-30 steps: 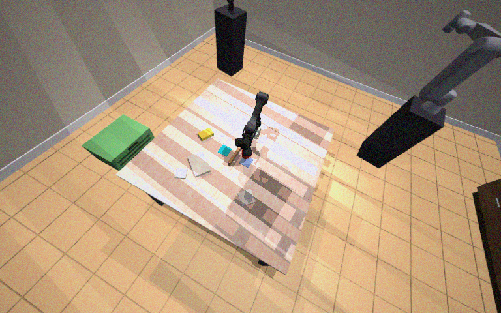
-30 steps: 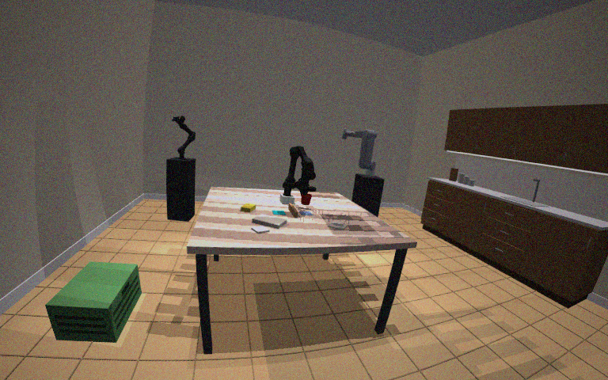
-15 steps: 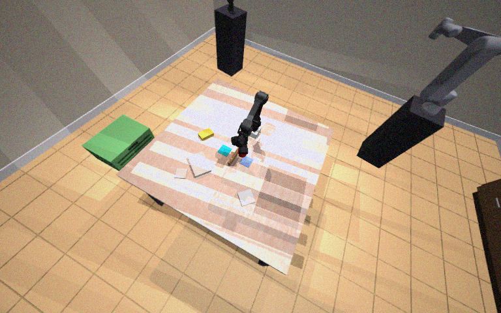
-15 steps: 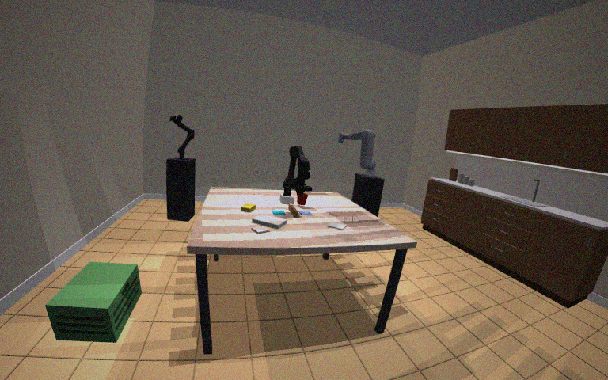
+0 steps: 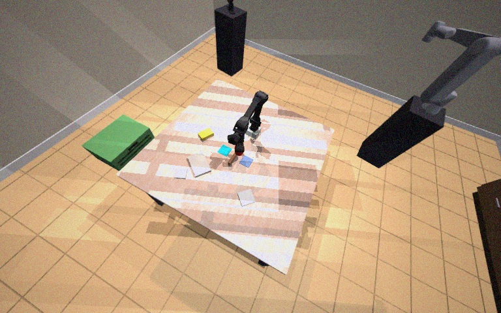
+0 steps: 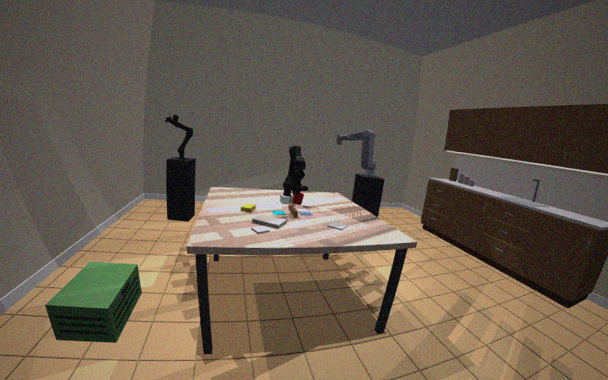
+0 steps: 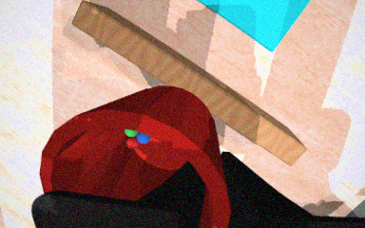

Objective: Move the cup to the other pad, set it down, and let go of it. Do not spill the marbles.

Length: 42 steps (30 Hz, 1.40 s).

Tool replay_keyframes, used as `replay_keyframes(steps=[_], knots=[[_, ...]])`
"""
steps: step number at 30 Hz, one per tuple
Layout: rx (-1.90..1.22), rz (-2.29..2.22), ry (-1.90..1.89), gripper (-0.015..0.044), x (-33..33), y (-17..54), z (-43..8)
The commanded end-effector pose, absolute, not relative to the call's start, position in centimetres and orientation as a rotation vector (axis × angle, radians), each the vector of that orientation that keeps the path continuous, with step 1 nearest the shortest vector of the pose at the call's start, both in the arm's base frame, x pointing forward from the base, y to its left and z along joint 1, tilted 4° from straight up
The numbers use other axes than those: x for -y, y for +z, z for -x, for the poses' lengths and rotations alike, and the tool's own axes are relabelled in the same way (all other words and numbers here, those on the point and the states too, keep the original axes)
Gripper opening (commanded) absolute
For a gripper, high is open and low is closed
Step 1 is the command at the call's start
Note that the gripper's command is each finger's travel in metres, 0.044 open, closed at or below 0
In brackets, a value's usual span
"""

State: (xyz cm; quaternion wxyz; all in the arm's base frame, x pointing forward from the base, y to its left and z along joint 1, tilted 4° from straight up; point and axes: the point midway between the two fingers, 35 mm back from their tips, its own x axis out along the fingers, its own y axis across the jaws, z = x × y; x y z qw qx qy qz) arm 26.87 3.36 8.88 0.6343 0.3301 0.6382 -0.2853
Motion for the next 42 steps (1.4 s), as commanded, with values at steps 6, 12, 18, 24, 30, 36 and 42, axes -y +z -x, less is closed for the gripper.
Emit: replay_keyframes(steps=[6,12,18,24,30,36,42], knots=[[-1.465,-0.756,-0.652,0.0000,-1.6,8.8,-27.1],[-1.464,-0.756,-0.653,0.0000,-0.4,8.8,-27.3],[-1.464,-0.755,-0.653,0.0000,0.7,8.8,-27.5],[-1.463,-0.754,-0.654,0.0000,2.0,8.8,-27.6],[-1.462,-0.753,-0.655,0.0000,3.2,8.8,-27.8],[-1.462,-0.752,-0.656,0.0000,4.4,8.8,-27.9],[-1.461,-0.751,-0.657,0.0000,5.7,8.7,-28.1]])
